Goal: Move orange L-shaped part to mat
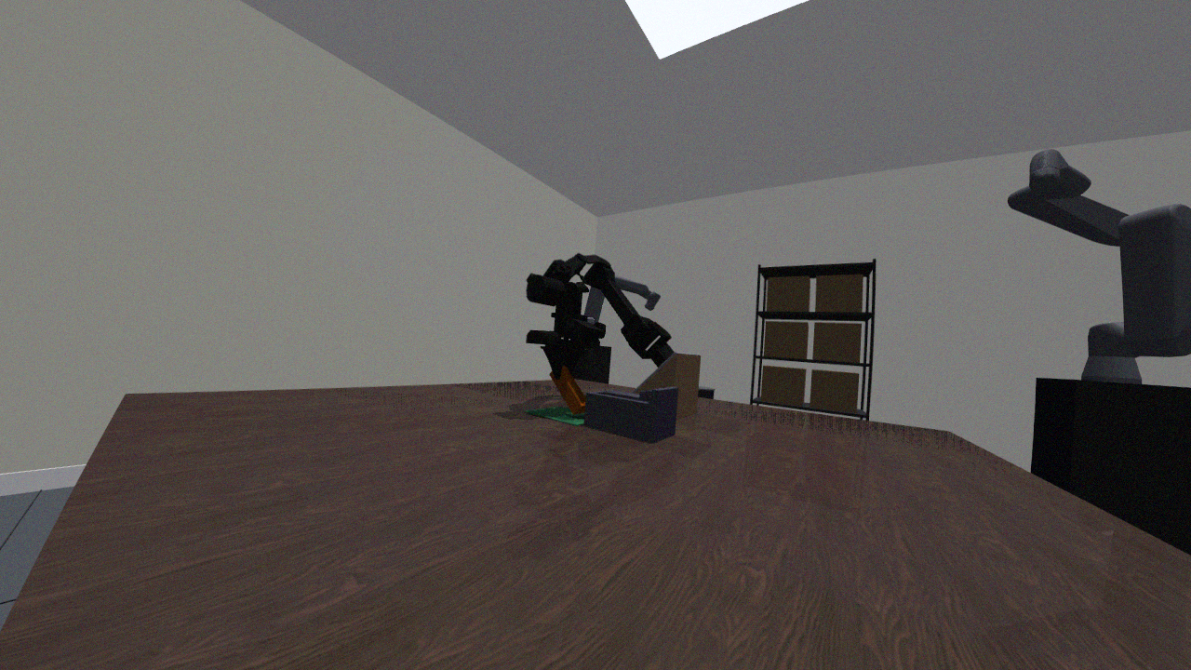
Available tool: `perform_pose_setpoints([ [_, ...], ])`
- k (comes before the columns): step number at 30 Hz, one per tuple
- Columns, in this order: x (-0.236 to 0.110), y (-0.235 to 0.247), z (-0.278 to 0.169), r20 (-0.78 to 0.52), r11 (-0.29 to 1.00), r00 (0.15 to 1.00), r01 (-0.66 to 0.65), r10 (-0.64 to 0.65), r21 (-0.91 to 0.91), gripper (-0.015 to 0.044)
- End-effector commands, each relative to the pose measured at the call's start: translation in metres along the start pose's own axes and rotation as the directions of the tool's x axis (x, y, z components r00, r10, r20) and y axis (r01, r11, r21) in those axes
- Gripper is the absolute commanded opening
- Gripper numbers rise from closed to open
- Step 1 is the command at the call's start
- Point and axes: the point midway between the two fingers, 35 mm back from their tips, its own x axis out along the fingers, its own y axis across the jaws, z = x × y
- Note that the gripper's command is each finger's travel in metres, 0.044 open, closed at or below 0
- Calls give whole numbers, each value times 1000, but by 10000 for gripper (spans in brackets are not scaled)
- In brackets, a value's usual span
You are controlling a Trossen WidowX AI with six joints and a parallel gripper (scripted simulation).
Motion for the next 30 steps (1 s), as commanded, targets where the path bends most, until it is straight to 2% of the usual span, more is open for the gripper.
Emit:
perform_pose_setpoints([
  [1,5,2,0,-5,1000,1000,-4,4,-7,0],
  [15,5,2,0,0,1000,1000,-4,4,-2,0],
  [25,3,1,1,1,1000,1000,-4,4,-2,263],
  [30,-35,-3,3,9,1000,1000,-4,4,-5,394],
])
